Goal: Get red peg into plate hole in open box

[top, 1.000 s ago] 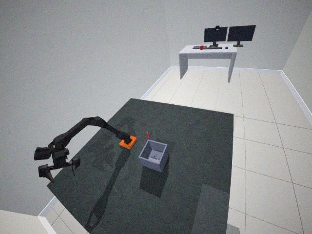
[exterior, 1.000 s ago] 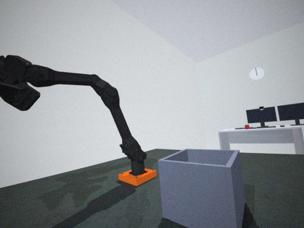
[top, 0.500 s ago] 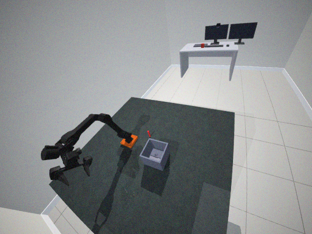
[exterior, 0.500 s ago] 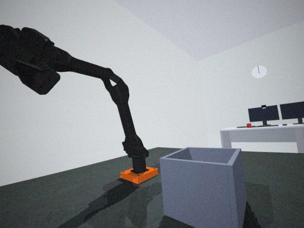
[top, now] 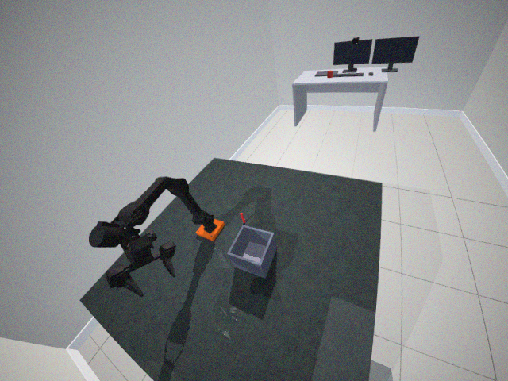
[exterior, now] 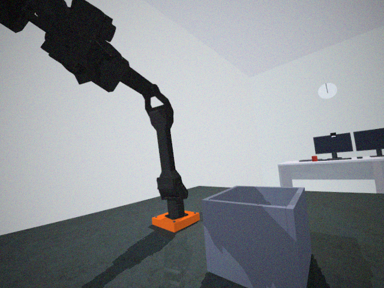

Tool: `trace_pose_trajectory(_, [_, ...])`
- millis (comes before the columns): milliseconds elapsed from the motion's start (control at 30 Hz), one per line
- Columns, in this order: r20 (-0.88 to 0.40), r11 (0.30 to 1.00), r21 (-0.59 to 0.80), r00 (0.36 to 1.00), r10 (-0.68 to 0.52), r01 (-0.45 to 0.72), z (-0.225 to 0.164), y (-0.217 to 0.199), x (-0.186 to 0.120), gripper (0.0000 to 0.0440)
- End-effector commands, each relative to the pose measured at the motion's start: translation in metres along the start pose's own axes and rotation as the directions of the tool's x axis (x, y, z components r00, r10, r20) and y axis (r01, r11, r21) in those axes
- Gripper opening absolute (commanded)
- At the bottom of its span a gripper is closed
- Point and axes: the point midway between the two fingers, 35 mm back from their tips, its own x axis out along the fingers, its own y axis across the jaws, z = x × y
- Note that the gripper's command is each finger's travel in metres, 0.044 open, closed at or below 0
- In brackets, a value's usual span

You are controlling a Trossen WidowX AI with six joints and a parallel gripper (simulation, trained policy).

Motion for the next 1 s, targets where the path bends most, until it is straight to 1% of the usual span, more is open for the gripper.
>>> trace_pose_trajectory(0, [-0.008, 0.997, 0.072, 1.0, 0.008, -0.007, 0.022, 0.019, 0.009, 0.044])
trace_pose_trajectory(233, [-0.017, 0.973, 0.227, 0.999, 0.046, -0.041, 0.052, 0.057, 0.021, 0.044])
trace_pose_trajectory(467, [-0.025, 0.913, 0.399, 0.994, 0.105, -0.086, 0.077, 0.101, 0.028, 0.044])
trace_pose_trajectory(700, [-0.037, 0.816, 0.563, 0.982, 0.184, -0.132, 0.095, 0.15, 0.028, 0.044])
trace_pose_trajectory(967, [-0.056, 0.674, 0.72, 0.954, 0.294, -0.165, 0.107, 0.209, 0.021, 0.044])
